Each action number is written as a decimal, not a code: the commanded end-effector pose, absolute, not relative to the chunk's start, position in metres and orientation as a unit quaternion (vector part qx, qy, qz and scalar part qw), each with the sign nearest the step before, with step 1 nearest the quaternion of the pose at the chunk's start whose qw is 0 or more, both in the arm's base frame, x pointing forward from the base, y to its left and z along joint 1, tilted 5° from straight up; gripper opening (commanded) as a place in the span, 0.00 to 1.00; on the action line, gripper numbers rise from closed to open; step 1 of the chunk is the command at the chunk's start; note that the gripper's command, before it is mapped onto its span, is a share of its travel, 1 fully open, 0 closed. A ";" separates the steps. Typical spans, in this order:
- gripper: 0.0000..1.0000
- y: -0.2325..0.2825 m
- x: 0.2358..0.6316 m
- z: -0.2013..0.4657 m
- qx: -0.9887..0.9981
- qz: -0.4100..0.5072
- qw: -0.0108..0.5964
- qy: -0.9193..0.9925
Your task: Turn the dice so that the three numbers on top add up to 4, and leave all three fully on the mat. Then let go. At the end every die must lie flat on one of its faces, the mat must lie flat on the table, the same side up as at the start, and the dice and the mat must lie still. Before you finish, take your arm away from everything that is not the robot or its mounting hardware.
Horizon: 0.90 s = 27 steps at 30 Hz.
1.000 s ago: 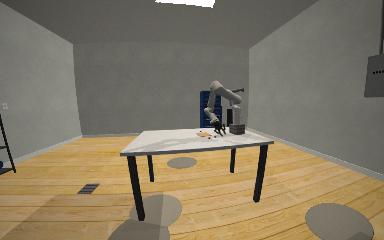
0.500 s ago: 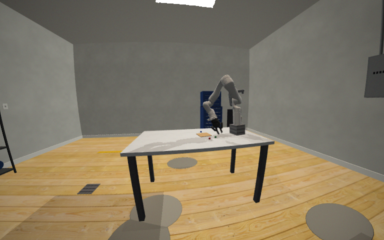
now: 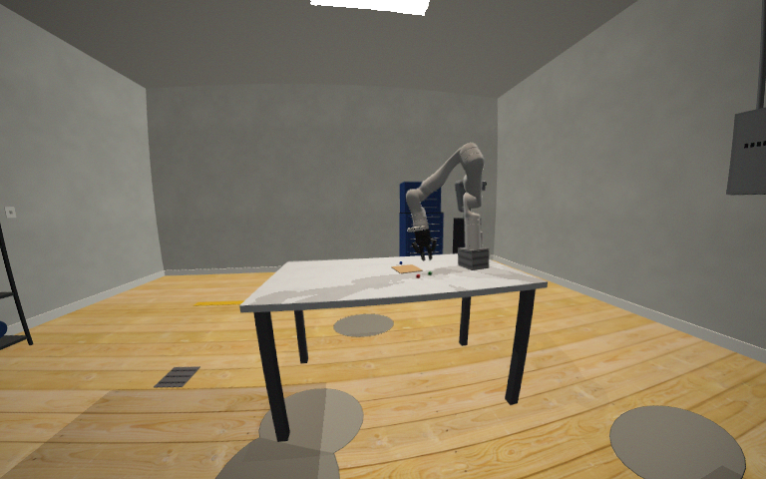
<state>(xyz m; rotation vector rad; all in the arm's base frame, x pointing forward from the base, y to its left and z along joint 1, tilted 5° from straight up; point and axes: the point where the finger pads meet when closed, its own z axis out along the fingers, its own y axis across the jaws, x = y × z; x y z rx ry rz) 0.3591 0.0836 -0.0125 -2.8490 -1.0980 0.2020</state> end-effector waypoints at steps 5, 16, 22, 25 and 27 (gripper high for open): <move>0.31 0.089 0.381 0.004 -0.931 0.047 0.001 -0.362; 0.31 0.089 0.402 0.020 -0.934 0.024 -0.033 -0.355; 0.31 0.089 0.408 0.025 -0.934 0.017 -0.042 -0.353; 0.31 0.089 0.409 0.026 -0.935 0.016 -0.044 -0.353; 0.31 0.089 0.410 0.026 -0.935 0.015 -0.045 -0.353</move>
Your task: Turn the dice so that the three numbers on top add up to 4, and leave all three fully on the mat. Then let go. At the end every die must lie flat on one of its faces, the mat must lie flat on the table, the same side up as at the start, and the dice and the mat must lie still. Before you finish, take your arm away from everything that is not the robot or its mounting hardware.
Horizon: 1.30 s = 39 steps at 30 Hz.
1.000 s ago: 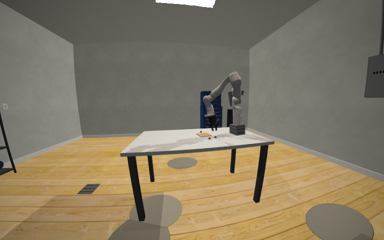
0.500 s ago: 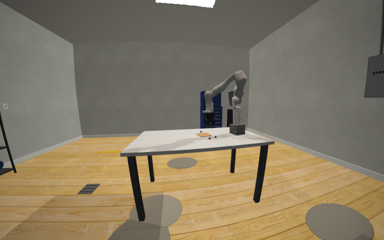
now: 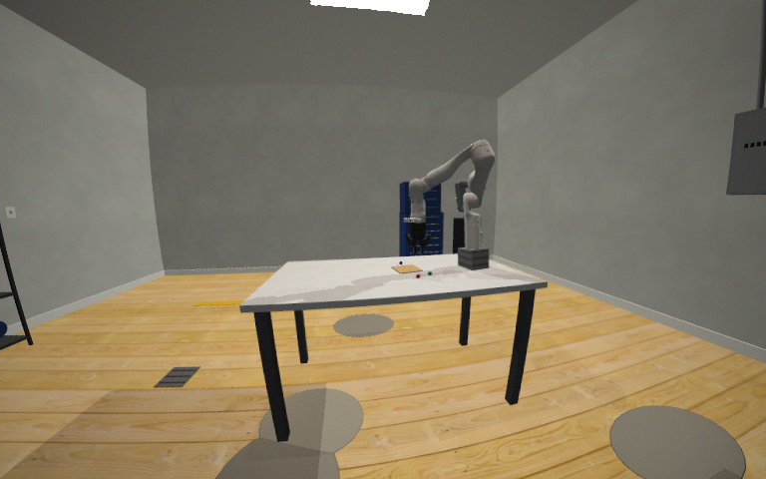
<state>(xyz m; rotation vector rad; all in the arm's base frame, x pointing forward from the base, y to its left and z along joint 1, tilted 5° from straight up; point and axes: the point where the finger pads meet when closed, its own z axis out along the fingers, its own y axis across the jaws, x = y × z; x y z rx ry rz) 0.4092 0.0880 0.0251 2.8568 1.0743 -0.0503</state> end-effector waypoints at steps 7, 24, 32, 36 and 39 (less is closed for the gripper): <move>1.00 0.089 0.410 0.026 0.935 -0.015 0.045 0.353; 1.00 0.089 0.410 0.026 0.934 -0.015 0.045 0.355; 1.00 0.088 0.409 0.025 0.929 -0.017 0.045 0.367; 1.00 0.087 0.409 0.024 0.924 -0.019 0.044 0.380; 1.00 0.087 0.409 0.024 0.920 -0.020 0.044 0.388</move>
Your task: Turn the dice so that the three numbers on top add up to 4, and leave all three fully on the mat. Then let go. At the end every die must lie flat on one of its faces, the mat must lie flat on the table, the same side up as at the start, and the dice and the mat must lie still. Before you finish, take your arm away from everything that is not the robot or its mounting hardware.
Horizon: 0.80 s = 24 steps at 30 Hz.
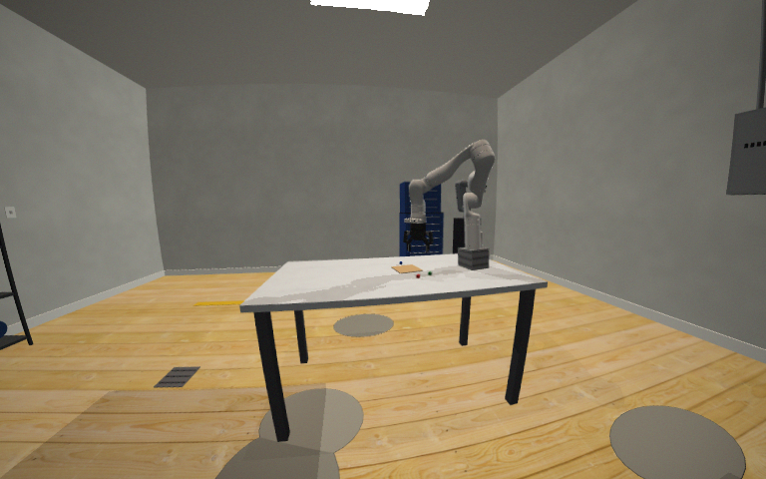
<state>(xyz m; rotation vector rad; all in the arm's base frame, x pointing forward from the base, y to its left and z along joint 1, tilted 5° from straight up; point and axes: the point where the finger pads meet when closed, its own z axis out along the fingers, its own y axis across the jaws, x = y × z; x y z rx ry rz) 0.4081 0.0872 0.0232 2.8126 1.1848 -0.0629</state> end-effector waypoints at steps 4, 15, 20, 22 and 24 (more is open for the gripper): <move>1.00 0.086 0.408 0.023 0.914 -0.022 0.044 0.403; 1.00 0.081 0.405 0.018 0.874 -0.031 0.041 0.483; 1.00 0.080 0.404 0.016 0.858 -0.035 0.039 0.512; 1.00 0.079 0.403 0.015 0.845 -0.037 0.038 0.532; 1.00 0.078 0.403 0.013 0.831 -0.039 0.037 0.553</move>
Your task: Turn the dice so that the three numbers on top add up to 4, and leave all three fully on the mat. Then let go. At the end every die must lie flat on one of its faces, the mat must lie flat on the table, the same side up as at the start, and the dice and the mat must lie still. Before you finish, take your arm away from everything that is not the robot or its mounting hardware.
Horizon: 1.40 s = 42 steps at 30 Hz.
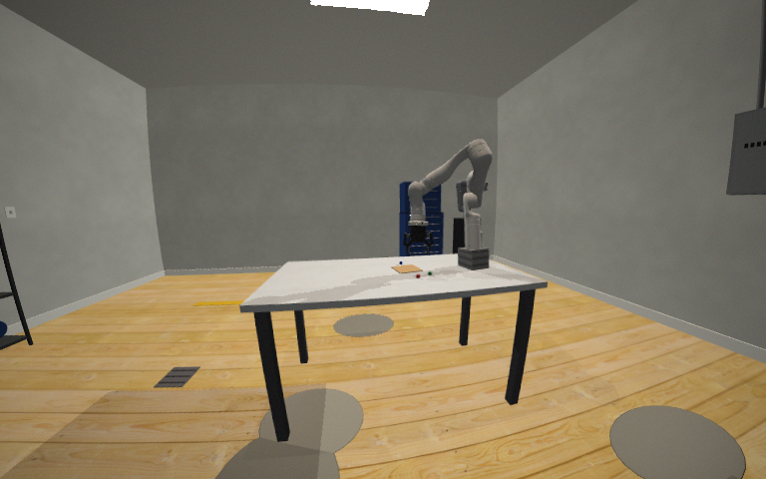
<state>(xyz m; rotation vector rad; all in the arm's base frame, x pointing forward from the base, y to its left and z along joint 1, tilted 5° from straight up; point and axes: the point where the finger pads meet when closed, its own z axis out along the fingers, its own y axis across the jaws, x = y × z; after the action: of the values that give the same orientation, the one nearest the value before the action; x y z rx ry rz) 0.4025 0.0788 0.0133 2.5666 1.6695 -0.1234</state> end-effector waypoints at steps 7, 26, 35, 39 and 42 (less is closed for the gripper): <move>1.00 0.074 0.400 0.008 0.772 -0.048 0.031 0.633; 1.00 0.067 0.394 -0.004 0.548 -0.063 0.010 0.834; 1.00 0.065 0.393 -0.009 0.428 -0.064 0.000 0.902; 1.00 0.065 0.392 -0.012 0.355 -0.064 -0.005 0.933; 1.00 0.065 0.392 -0.013 0.298 -0.064 -0.008 0.952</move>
<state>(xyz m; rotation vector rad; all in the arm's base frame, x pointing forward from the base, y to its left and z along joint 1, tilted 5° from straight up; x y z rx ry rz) 0.3909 0.0649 -0.0148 0.9923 2.9895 -0.2194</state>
